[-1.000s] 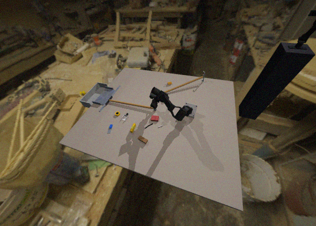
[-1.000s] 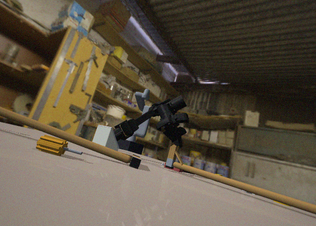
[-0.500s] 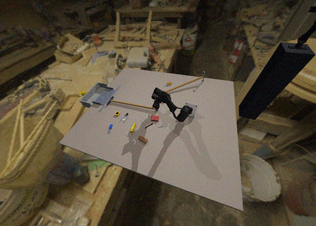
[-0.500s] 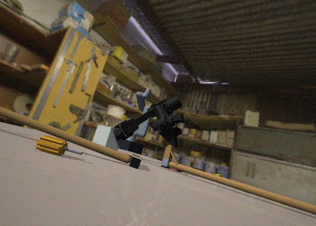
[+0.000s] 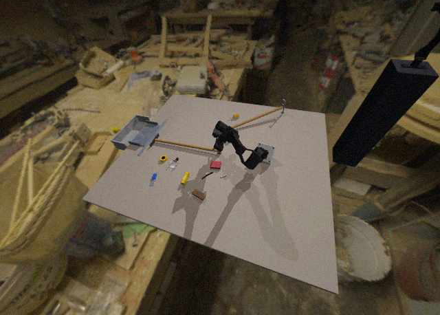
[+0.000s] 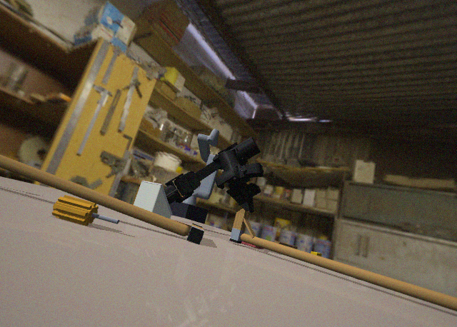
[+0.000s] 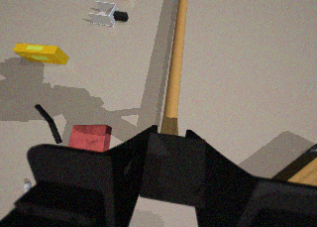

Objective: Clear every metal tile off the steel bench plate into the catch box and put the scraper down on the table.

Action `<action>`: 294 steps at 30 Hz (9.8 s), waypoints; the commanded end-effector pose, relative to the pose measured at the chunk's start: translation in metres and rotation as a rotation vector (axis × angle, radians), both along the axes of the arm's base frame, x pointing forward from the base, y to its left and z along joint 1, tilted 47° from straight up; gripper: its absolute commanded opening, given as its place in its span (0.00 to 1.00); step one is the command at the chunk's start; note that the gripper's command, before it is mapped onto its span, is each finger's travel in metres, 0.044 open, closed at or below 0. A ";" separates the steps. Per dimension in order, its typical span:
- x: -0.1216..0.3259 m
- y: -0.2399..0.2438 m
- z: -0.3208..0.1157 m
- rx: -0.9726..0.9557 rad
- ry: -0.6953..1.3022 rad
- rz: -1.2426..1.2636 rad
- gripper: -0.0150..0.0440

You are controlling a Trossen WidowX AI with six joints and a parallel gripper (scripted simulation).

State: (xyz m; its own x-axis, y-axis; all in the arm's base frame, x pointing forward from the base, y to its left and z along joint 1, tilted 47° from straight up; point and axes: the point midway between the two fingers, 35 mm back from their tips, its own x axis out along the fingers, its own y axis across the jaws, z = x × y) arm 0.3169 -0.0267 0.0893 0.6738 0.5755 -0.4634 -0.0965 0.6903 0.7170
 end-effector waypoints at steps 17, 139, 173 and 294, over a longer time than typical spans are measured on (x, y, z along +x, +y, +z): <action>-0.005 -0.018 -0.022 0.001 0.012 -0.021 0.25; 0.147 -0.019 -0.004 0.001 0.010 -0.038 0.25; 0.192 -0.017 0.001 0.002 0.007 -0.039 0.25; 0.092 -0.029 -0.003 -0.003 0.016 -0.039 0.25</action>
State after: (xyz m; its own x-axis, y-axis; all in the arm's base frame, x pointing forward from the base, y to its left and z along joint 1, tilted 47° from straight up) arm 0.4150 -0.0542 0.0841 0.6818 0.5519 -0.4802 -0.0525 0.6917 0.7203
